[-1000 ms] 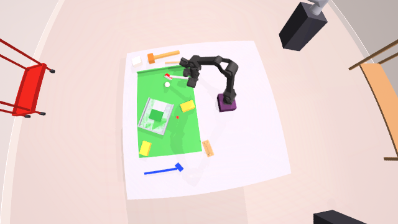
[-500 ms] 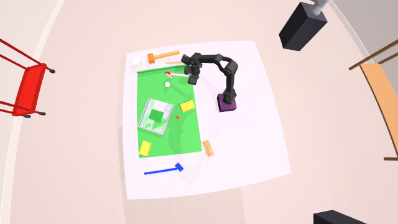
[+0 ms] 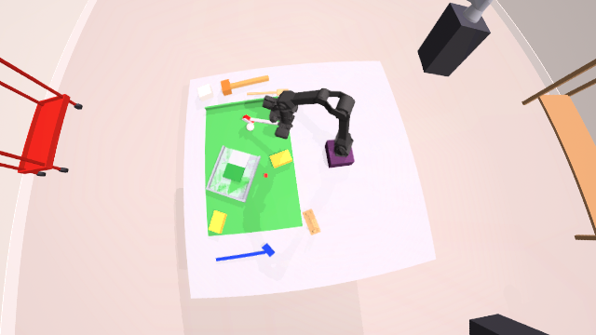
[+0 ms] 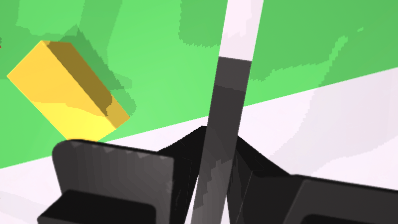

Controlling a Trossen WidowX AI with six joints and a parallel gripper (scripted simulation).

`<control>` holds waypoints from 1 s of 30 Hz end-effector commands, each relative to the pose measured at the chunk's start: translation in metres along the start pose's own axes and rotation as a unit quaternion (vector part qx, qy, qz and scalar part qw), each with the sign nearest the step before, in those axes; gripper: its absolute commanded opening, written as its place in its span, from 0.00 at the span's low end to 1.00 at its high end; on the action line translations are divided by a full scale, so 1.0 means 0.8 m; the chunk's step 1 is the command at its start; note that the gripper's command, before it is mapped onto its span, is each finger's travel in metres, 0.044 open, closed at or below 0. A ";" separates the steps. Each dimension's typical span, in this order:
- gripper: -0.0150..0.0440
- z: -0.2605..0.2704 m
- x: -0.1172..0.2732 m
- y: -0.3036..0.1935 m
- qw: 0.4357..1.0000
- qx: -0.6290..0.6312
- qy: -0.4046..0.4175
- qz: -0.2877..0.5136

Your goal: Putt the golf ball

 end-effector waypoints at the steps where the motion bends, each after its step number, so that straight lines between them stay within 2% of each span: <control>1: 0.25 0.066 0.002 -0.021 1.000 0.007 0.005 -0.002; 8: 0.25 0.078 0.009 -0.025 1.000 0.007 0.005 -0.002; 19: 0.25 0.077 0.076 -0.025 1.000 0.007 0.005 -0.002; 30: 0.25 0.077 0.065 -0.025 1.000 0.009 0.004 0.004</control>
Point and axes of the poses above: the point midway between the two fingers, 35 mm back from their tips, its own x axis back along the fingers, its own z axis across the jaws, y = z × x, the point moved 10 cm from there along x, back along the fingers, and after that the axes turned 11 degrees about -x, right-handed, at the moved point
